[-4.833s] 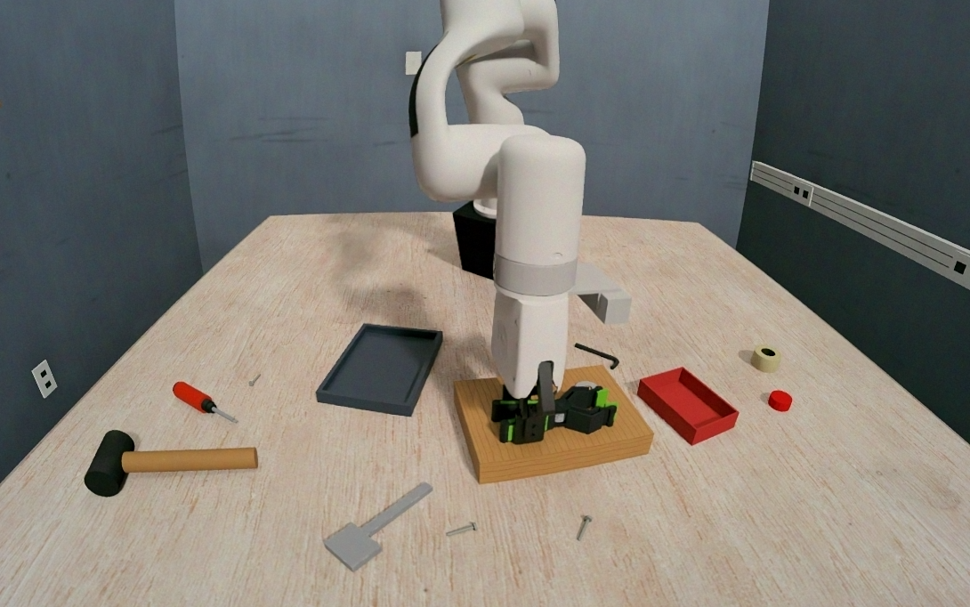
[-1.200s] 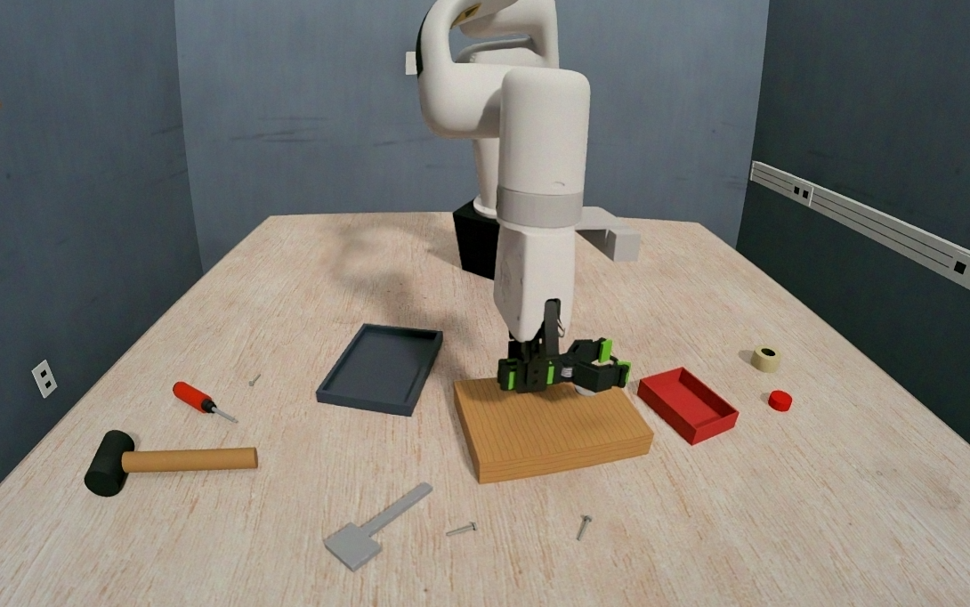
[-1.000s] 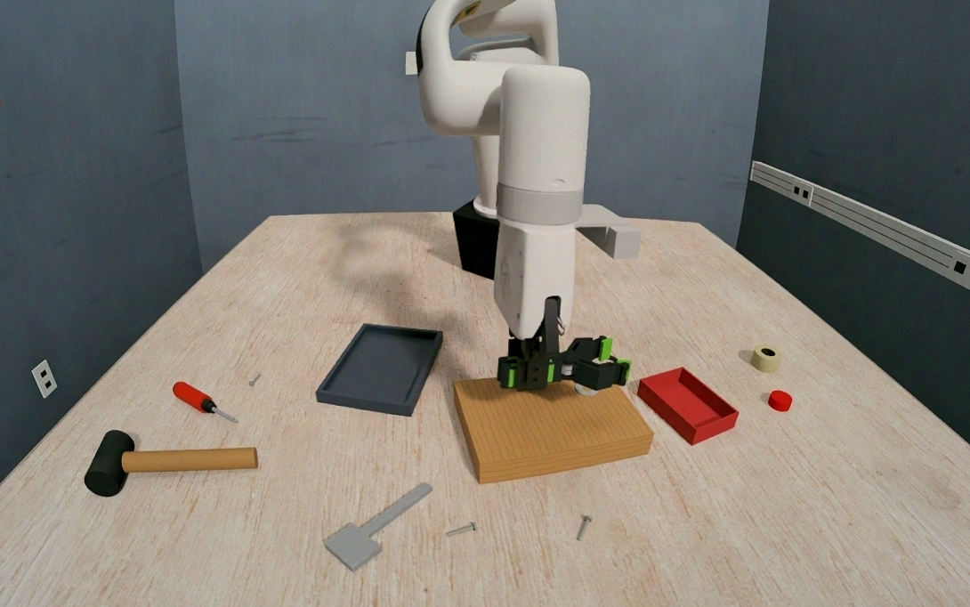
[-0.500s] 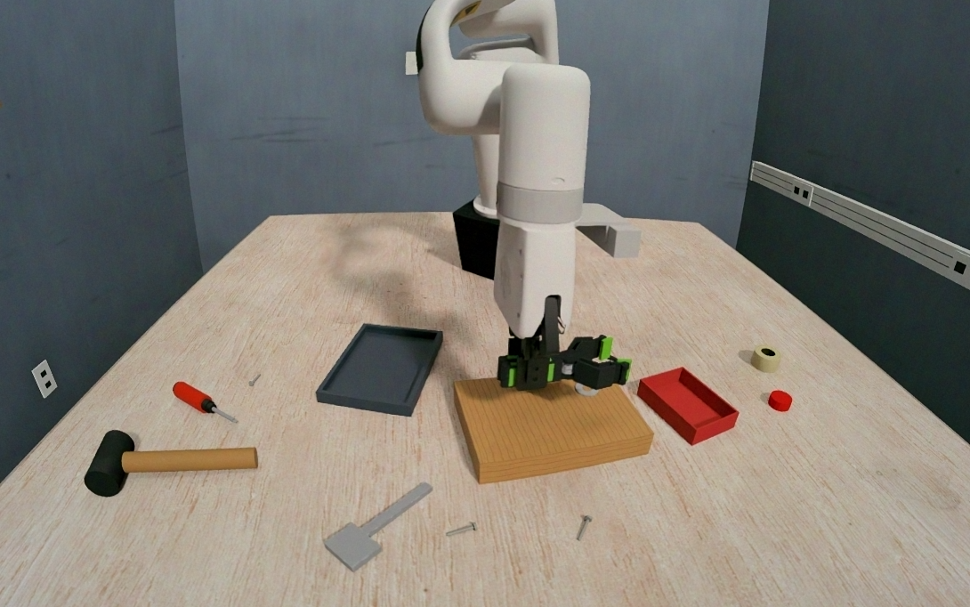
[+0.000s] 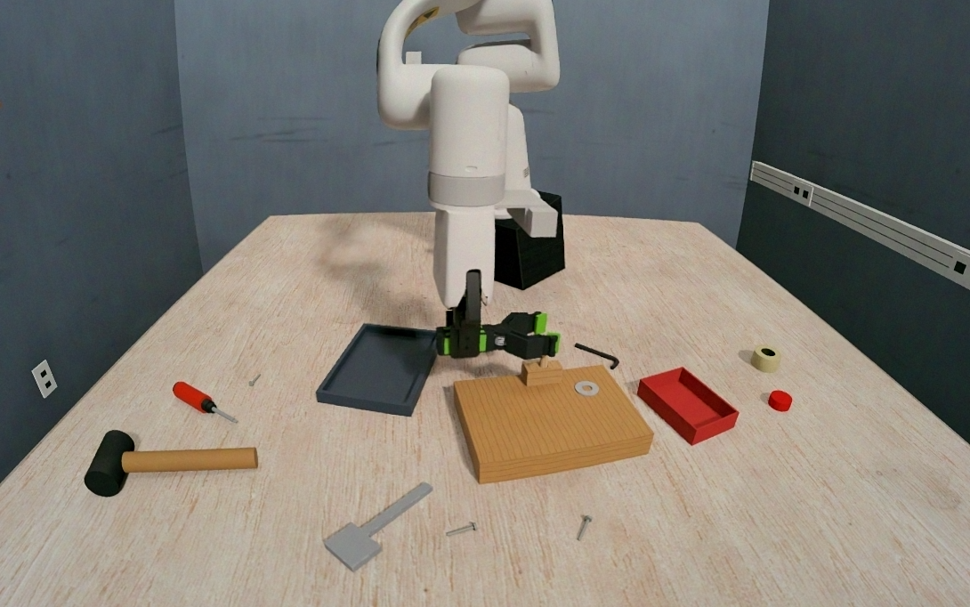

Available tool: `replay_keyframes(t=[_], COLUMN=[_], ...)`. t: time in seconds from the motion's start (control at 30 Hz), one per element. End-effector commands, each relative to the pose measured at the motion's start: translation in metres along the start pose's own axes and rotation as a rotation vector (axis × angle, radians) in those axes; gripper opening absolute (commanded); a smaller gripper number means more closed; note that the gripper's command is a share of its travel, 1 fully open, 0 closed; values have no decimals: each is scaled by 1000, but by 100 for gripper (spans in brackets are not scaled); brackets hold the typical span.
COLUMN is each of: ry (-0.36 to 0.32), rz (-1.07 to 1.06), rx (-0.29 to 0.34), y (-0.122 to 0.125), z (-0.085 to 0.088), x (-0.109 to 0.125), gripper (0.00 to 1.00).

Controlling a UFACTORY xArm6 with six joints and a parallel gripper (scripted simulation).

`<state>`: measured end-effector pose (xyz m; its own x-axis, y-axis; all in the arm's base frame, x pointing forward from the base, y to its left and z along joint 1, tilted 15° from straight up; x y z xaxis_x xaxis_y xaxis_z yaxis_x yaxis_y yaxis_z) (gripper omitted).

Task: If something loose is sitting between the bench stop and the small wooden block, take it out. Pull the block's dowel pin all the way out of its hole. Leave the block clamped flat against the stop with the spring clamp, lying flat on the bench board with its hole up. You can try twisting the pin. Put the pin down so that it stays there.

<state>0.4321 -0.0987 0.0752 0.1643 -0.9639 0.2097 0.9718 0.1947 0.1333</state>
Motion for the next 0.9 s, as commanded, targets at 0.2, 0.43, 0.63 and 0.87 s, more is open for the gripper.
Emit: replay_keyframes(t=[0.2,0.43,0.63,0.87], ry=[3,3,3,4], rz=[3,3,3,3], rx=[17,17,17,17], y=[-8,-8,-8,-7], z=[4,4,3,0], x=[7,7,7,7], gripper=[27,27,27,27])
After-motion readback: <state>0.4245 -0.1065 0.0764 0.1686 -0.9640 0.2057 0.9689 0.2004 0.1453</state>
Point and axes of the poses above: the point where the finger pads meet when closed, its own z axis back along the fingers, its own y axis across the jaws, x = y × z, the point moved 1 cm from there along z, back along the fingers, and after that the axes turned 3 degrees about z, right-handed, at the moved point
